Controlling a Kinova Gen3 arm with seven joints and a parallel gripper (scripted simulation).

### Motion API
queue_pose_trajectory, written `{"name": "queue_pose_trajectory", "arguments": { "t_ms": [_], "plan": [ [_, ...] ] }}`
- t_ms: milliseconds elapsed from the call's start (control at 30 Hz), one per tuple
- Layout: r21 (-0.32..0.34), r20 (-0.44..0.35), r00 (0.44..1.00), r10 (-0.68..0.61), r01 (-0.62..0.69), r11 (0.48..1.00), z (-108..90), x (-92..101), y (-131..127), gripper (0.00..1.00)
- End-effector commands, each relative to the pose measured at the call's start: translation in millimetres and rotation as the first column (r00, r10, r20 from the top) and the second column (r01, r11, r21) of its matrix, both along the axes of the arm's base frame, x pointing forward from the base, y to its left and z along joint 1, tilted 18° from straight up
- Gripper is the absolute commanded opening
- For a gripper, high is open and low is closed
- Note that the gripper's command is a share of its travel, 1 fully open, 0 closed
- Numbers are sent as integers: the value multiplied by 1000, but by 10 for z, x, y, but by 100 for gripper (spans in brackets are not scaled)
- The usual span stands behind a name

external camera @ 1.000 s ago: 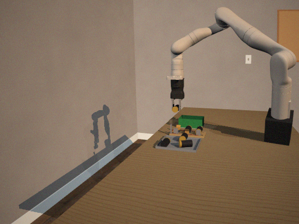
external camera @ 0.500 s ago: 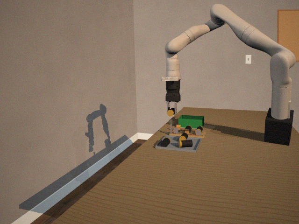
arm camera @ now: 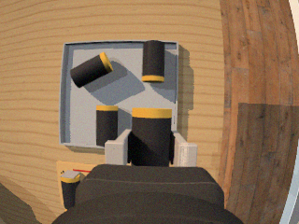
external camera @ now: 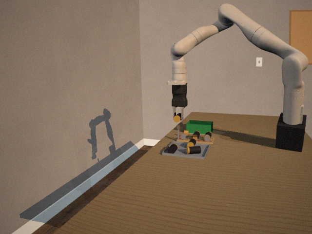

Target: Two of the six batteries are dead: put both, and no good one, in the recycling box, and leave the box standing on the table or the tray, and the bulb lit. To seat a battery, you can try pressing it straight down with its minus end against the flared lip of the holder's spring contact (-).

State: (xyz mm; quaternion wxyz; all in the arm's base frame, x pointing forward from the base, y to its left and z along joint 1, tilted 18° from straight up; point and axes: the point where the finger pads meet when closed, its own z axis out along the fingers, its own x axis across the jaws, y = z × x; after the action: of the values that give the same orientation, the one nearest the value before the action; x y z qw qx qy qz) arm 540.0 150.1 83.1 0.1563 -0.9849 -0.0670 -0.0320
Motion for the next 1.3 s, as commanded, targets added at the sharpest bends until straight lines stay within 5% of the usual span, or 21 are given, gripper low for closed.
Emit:
{"name": "queue_pose_trajectory", "arguments": {
  "t_ms": [0, 567, 800, 1267],
  "plan": [
    [0, 2, 1000, 0, 0, 1000, 9, 6, -2, 57],
    [0, 3, 1000, 1, -1, 1000, -124, 12, 42, 57],
    [0, 3, 1000, 1, -1, 1000, -777, 43, 257, 57],
    [0, 3, 1000, 1, -1, 1000, -801, 44, 265, 57]
  ]
}}
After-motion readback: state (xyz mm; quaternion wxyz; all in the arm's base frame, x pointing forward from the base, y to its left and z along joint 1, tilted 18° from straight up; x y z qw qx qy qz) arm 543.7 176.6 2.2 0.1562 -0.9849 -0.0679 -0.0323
